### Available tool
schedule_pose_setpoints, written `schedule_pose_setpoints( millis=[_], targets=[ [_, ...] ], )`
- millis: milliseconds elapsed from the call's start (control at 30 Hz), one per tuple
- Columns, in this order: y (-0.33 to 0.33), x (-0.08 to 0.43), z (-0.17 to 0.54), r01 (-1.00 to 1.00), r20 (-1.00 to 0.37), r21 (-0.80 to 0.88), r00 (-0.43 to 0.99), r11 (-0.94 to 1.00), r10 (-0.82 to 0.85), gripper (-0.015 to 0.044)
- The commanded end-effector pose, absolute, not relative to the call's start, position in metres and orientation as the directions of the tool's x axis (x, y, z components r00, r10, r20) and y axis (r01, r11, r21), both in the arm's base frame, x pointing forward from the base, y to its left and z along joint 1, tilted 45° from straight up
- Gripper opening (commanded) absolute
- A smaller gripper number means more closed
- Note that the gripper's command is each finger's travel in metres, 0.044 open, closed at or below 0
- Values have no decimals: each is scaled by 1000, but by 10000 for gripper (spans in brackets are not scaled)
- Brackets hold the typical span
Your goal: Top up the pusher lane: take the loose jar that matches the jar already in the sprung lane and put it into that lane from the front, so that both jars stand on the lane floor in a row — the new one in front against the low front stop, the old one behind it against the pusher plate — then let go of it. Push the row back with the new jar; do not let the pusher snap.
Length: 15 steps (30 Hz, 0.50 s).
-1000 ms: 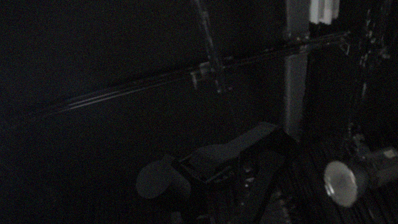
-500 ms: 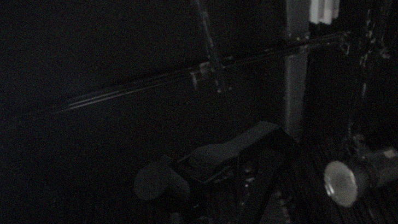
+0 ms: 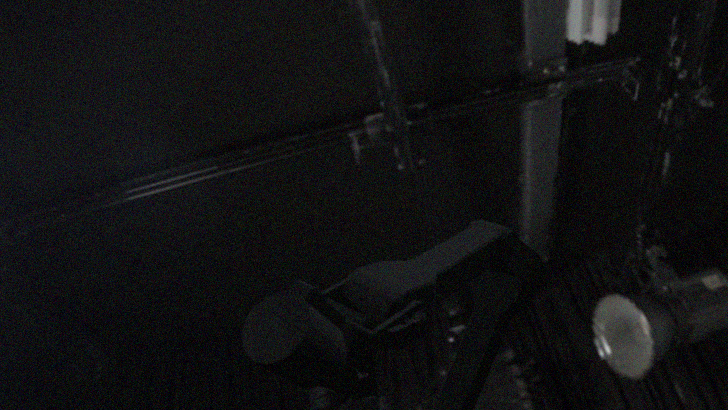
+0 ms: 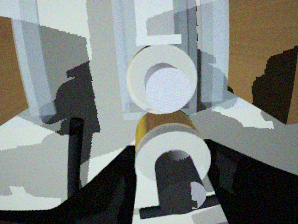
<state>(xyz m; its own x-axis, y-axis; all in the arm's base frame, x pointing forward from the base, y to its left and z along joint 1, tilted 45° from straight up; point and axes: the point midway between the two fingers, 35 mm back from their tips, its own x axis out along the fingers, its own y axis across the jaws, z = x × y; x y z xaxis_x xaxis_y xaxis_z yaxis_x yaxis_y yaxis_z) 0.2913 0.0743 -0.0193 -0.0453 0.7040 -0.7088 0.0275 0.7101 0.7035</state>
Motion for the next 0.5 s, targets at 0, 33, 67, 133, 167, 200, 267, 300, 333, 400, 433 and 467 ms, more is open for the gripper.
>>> schedule_pose_setpoints(
  millis=[0,33,67,133,167,200,267,300,333,400,433,467],
  targets=[
    [74,301,-17,14,-708,705,-27,709,705,0],
    [74,301,-17,14,-708,705,-27,709,705,0],
    [74,301,-17,14,-708,705,-27,709,705,0],
    [75,302,-17,14,-708,705,-27,709,705,0],
    [75,303,-17,14,-708,705,-27,709,705,0],
    [75,303,-17,14,-708,705,-27,709,705,0],
    [75,304,-17,14,-708,705,-27,709,705,0],
    [75,304,-17,14,-708,705,-27,709,705,0],
    [75,305,-17,14,-708,705,-27,709,705,0],
    [75,306,-17,14,-708,705,-27,709,705,0],
    [75,306,-17,13,-708,705,-27,709,705,0],
    [75,307,-17,13,-708,705,-27,709,705,0]
  ],
)
